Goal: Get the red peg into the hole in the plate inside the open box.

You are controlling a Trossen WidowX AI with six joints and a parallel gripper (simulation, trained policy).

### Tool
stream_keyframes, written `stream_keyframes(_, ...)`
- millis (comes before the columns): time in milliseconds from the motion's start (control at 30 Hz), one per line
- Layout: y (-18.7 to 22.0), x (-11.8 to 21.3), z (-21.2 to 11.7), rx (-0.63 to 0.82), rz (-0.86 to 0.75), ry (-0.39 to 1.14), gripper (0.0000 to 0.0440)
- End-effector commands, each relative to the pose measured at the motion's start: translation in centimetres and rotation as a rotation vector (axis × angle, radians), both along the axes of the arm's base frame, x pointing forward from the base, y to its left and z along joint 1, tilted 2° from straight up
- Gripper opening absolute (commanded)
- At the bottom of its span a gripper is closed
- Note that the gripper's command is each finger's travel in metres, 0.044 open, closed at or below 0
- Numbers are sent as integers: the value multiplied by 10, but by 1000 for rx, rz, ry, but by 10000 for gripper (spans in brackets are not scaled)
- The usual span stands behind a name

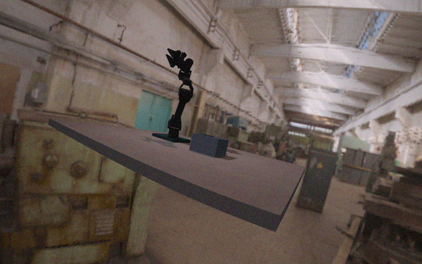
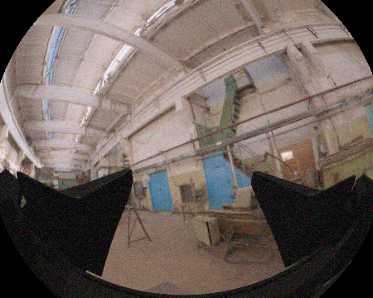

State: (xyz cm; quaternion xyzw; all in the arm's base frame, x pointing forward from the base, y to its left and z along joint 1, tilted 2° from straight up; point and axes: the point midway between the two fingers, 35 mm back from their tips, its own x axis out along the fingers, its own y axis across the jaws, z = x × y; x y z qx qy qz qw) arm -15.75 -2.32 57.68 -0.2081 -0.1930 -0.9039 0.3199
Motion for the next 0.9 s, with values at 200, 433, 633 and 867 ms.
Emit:
stream_keyframes(200,79,-29,-23,-229,-225,-91,434)
stream_keyframes(433,139,-32,-46,-388,-409,-134,435)
stream_keyframes(633,189,-23,-69,-518,-574,-160,435)
stream_keyframes(867,242,-1,-100,-665,-770,-181,436)
